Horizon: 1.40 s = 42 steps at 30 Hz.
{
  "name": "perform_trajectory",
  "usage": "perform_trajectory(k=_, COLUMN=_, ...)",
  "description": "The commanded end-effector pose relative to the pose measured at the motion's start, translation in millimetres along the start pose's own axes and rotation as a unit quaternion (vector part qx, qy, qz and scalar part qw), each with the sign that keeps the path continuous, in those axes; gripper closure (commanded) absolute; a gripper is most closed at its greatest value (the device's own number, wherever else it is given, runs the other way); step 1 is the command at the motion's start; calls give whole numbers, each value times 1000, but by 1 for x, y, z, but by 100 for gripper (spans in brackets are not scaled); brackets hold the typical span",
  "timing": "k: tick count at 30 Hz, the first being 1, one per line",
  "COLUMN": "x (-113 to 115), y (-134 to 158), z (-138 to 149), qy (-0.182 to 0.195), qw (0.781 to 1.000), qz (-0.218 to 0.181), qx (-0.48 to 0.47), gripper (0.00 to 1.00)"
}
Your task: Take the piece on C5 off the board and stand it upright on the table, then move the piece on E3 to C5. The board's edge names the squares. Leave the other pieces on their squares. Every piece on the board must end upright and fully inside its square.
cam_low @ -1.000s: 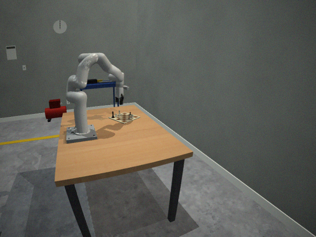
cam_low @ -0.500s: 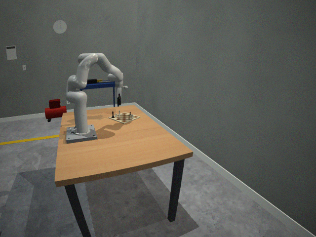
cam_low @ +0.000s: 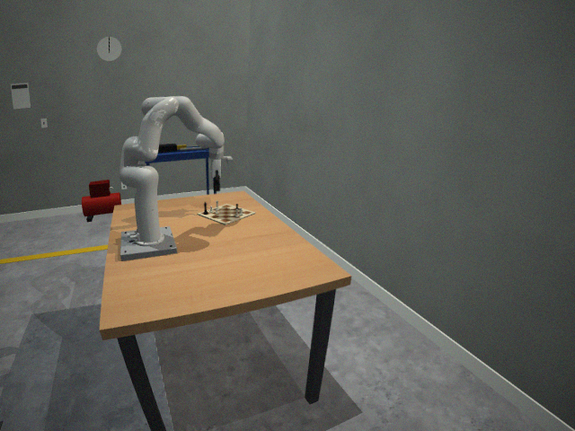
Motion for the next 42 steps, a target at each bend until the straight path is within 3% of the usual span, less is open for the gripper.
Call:
perform_trajectory(k=1, x=2, y=-1, z=-1, qy=-1, qw=1000, qz=2, qx=0, gripper=57)
perform_trajectory(k=20, x=-3, y=-1, z=-1, qy=-1, qw=1000, qz=2, qx=0, gripper=57)
perform_trajectory(k=42, x=-30, y=-1, z=-1, qy=-1, qw=1000, qz=2, qx=0, gripper=57)
Point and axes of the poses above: the point where the finger pads meet when closed, its own x axis back along the fingers, its own z axis across the jaws, y = z × x, the point moved 1 cm from there along x, back along the fingers, and after that the axes turned 14 degrees about x, right-handed, at the moved point
